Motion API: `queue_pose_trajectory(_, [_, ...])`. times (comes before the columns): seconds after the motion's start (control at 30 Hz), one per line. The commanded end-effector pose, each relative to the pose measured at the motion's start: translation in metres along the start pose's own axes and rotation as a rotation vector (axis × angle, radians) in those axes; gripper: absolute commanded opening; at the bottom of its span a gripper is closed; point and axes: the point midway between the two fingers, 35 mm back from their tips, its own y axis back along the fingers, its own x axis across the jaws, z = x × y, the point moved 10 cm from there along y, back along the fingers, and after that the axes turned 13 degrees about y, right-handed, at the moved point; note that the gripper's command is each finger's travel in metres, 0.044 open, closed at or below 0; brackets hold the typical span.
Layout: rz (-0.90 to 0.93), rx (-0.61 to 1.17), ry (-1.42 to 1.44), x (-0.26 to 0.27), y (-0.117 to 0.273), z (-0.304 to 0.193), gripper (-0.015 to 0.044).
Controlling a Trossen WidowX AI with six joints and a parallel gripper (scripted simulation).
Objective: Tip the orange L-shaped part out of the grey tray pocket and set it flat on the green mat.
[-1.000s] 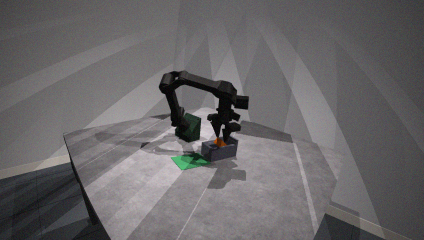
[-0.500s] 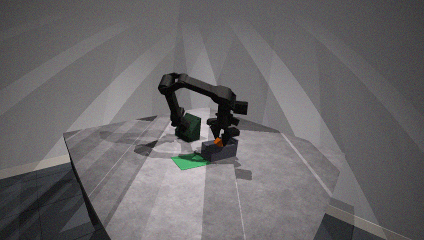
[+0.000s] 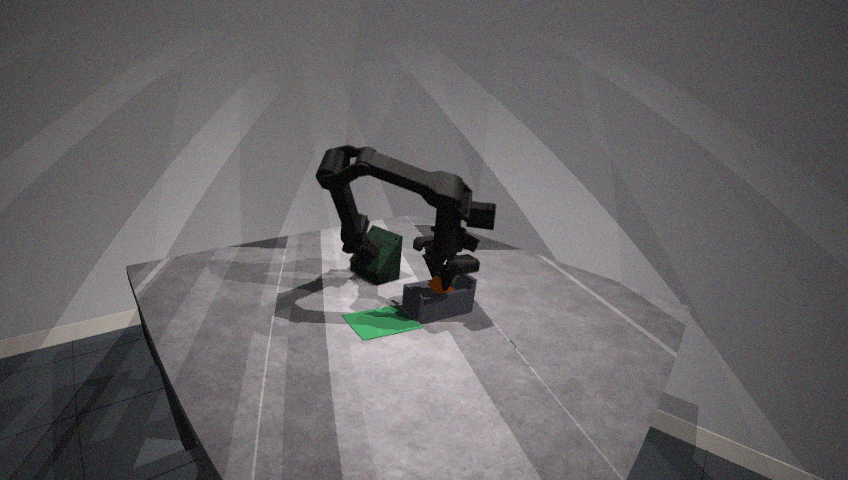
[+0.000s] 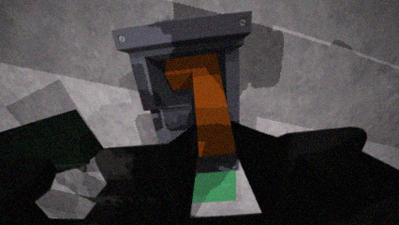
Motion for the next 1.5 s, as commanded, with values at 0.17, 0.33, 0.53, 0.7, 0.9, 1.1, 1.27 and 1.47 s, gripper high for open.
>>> queue_pose_trajectory(0.17, [0.000, 0.000, -0.002, 0.000, 0.000, 0.000, 0.0000])
queue_pose_trajectory(0.33, [0.001, 0.001, -0.001, 0.000, 0.003, 0.000, 0.0000])
queue_pose_trajectory(0.53, [0.002, 0.003, 0.002, 0.000, 0.011, 0.000, 0.0000])
queue_pose_trajectory(0.7, [0.002, 0.004, 0.004, 0.001, 0.020, 0.000, 0.0000])
queue_pose_trajectory(0.9, [0.003, 0.004, 0.005, 0.001, 0.029, 0.000, 0.0000])
queue_pose_trajectory(1.1, [0.003, 0.005, 0.006, 0.001, 0.039, 0.000, 0.0000])
queue_pose_trajectory(1.27, [0.003, 0.005, 0.006, 0.001, 0.047, 0.000, 0.0000])
queue_pose_trajectory(1.47, [0.004, 0.005, 0.006, 0.001, 0.057, 0.000, 0.0000])
